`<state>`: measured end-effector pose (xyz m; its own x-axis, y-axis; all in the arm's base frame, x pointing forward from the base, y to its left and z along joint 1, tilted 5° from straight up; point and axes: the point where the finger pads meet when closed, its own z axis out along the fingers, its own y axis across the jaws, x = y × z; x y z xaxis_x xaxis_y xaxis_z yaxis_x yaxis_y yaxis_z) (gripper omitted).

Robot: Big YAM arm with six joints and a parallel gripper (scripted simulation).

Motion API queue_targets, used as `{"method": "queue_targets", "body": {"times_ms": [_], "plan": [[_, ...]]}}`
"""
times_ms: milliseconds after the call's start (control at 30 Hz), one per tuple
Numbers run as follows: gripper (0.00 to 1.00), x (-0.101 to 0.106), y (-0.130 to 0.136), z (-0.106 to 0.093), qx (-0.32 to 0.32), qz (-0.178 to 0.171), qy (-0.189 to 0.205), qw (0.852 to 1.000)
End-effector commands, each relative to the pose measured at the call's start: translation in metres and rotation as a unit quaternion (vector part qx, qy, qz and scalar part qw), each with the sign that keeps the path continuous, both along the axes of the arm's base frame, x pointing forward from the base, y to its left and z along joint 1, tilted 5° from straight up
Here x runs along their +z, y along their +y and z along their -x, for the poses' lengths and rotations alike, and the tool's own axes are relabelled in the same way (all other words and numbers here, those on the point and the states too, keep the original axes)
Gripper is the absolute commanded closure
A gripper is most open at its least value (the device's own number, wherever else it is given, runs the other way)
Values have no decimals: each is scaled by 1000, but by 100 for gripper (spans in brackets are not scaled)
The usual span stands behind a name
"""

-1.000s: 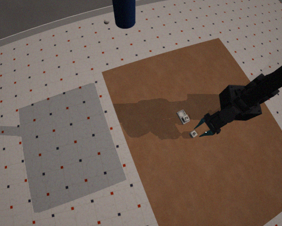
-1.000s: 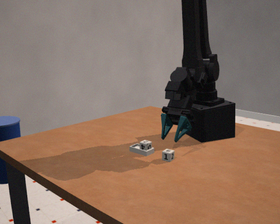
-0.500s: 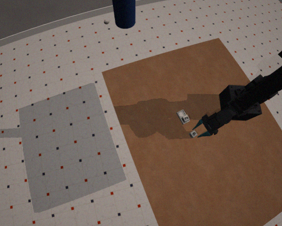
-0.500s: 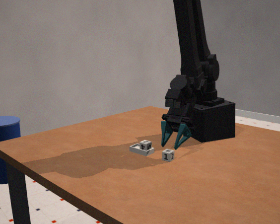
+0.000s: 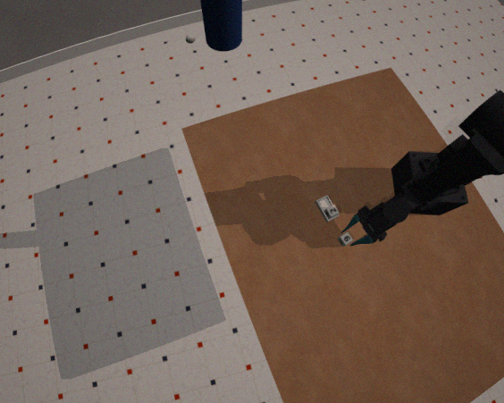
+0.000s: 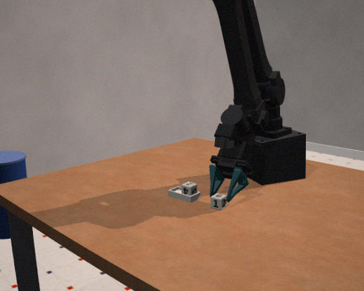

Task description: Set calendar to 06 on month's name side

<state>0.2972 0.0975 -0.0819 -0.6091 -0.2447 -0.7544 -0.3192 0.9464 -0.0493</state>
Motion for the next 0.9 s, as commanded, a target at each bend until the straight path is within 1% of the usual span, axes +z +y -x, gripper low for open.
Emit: {"method": "queue_targets", "body": {"times_ms": [0,867], "plan": [[55,0,-2,-7,-2,0,-14,1000],[55,-2,-3,-7,-2,0,-14,1000]]}}
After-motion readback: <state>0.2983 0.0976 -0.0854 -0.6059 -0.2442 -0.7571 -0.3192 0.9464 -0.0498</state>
